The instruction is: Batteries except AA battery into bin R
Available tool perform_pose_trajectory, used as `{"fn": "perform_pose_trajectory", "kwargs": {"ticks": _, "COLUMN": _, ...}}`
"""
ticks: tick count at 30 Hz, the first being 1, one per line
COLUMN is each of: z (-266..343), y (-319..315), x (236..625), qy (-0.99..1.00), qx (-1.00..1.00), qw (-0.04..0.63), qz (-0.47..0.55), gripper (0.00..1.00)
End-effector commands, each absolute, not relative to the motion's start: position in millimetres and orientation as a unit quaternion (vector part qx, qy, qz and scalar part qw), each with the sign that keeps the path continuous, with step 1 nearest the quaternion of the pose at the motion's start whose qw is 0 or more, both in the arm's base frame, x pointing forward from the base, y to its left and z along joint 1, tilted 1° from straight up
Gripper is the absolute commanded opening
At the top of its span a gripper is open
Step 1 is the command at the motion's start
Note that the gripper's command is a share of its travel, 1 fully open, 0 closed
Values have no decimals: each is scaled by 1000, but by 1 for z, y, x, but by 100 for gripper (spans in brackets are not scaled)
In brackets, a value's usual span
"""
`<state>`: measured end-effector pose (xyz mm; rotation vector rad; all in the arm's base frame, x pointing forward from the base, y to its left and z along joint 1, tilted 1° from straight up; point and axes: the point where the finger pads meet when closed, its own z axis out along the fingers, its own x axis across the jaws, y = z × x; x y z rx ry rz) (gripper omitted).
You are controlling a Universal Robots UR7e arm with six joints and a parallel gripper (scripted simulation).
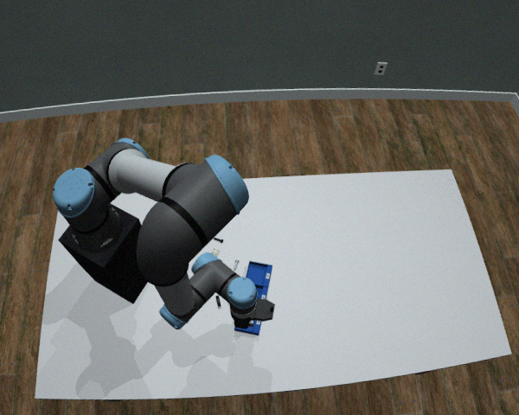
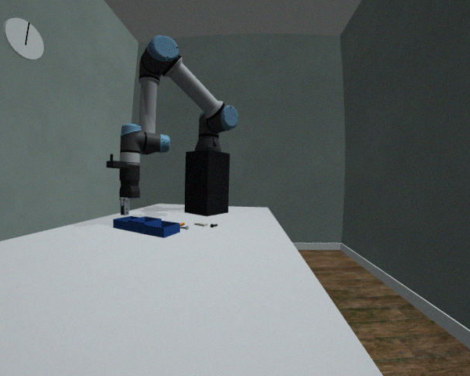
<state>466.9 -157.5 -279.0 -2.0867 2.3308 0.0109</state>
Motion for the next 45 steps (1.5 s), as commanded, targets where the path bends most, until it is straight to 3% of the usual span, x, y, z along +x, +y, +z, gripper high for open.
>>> {"fn": "perform_pose_trajectory", "kwargs": {"ticks": 1, "z": -271, "y": -158, "x": 468, "qy": 745, "qx": -667, "qw": 7, "qz": 2, "gripper": 31}}
{"fn": "perform_pose_trajectory", "kwargs": {"ticks": 9, "z": -256, "y": -158, "x": 467, "qy": 745, "qx": -667, "qw": 7, "qz": 2, "gripper": 31}}
{"fn": "perform_pose_trajectory", "kwargs": {"ticks": 28, "z": -255, "y": -75, "x": 478, "qy": 745, "qx": -667, "qw": 7, "qz": 2, "gripper": 31}}
{"fn": "perform_pose_trajectory", "kwargs": {"ticks": 45, "z": -282, "y": -74, "x": 478, "qy": 745, "qx": -667, "qw": 7, "qz": 2, "gripper": 31}}
